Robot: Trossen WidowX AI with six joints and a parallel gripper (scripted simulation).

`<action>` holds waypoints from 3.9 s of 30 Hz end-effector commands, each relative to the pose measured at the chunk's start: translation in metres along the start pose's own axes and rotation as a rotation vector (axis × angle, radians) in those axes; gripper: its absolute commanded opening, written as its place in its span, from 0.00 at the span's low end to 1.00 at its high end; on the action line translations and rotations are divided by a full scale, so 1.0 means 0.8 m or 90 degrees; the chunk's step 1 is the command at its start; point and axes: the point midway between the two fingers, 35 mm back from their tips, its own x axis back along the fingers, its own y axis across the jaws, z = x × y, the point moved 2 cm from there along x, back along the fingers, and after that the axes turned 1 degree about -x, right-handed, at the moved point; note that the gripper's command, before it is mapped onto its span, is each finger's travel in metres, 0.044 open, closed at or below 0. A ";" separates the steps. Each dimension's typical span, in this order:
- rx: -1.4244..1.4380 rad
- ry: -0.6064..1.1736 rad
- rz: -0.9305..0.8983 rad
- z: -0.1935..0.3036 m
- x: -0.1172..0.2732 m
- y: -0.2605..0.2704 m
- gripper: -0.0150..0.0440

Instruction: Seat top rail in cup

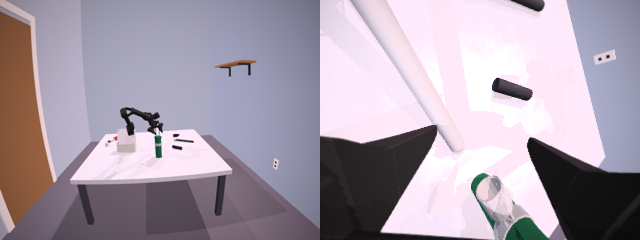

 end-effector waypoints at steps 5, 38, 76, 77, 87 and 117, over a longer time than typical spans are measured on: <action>-0.401 0.012 0.017 -0.061 0.050 0.029 1.00; -0.545 0.022 0.027 -0.080 0.064 0.040 1.00; 0.367 0.136 -0.293 -0.069 -0.041 0.064 1.00; 0.367 0.136 -0.293 -0.068 -0.045 0.065 1.00; 0.367 0.137 -0.292 -0.054 -0.081 0.080 1.00; 0.367 0.137 -0.292 -0.036 -0.132 0.100 1.00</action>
